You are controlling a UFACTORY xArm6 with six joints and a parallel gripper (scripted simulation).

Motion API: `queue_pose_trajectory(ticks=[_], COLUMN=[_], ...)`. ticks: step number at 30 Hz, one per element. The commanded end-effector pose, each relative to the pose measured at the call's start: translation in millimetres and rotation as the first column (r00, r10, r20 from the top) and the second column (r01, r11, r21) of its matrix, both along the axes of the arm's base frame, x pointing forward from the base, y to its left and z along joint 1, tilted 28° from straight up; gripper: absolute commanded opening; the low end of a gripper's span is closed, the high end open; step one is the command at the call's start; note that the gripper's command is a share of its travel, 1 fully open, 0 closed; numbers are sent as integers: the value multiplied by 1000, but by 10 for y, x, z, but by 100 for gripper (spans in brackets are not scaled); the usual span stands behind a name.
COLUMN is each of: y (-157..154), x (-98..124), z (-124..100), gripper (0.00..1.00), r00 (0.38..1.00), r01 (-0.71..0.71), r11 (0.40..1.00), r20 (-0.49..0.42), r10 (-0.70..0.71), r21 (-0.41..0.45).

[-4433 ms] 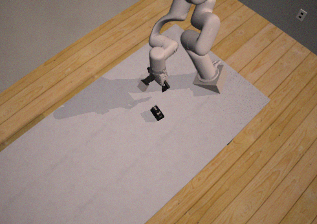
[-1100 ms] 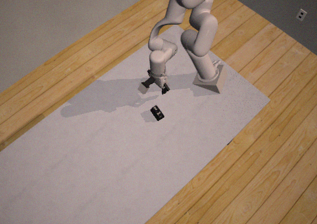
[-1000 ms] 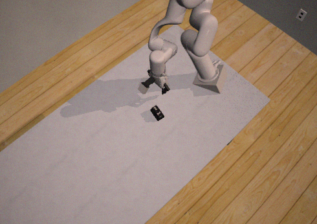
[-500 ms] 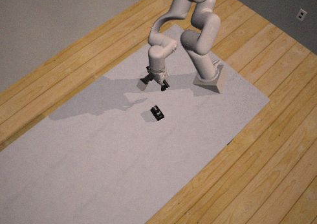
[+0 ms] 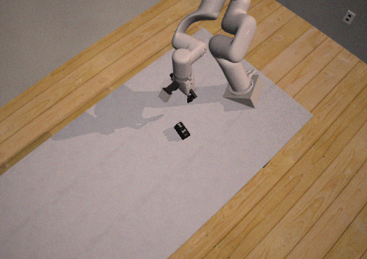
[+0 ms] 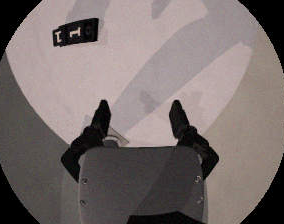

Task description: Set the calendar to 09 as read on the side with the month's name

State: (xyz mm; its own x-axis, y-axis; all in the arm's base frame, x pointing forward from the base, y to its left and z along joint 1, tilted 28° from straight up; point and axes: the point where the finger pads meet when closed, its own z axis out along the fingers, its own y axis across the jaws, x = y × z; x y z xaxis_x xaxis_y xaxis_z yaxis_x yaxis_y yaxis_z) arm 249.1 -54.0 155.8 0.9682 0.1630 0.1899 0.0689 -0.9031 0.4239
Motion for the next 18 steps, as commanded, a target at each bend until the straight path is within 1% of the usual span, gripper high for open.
queue_pose_trajectory(ticks=[1, 6, 9, 12, 16, 18], y=[3, 7, 22, 54, 126, 126], x=[8, 12, 28, 60, 134, 134], z=[15, 17, 25, 41, 72, 72], gripper=[100, 100, 100, 100, 100, 100], r00=[1000, 1000, 999, 994, 967, 967], r01=[0, 7, 37, 98, 227, 227], r11=[1000, 1000, 999, 995, 971, 971], r20=[3, 7, 20, 46, 97, 97], r10=[0, -7, -37, -99, -234, -234], r21=[0, 3, 12, 31, 78, 78])
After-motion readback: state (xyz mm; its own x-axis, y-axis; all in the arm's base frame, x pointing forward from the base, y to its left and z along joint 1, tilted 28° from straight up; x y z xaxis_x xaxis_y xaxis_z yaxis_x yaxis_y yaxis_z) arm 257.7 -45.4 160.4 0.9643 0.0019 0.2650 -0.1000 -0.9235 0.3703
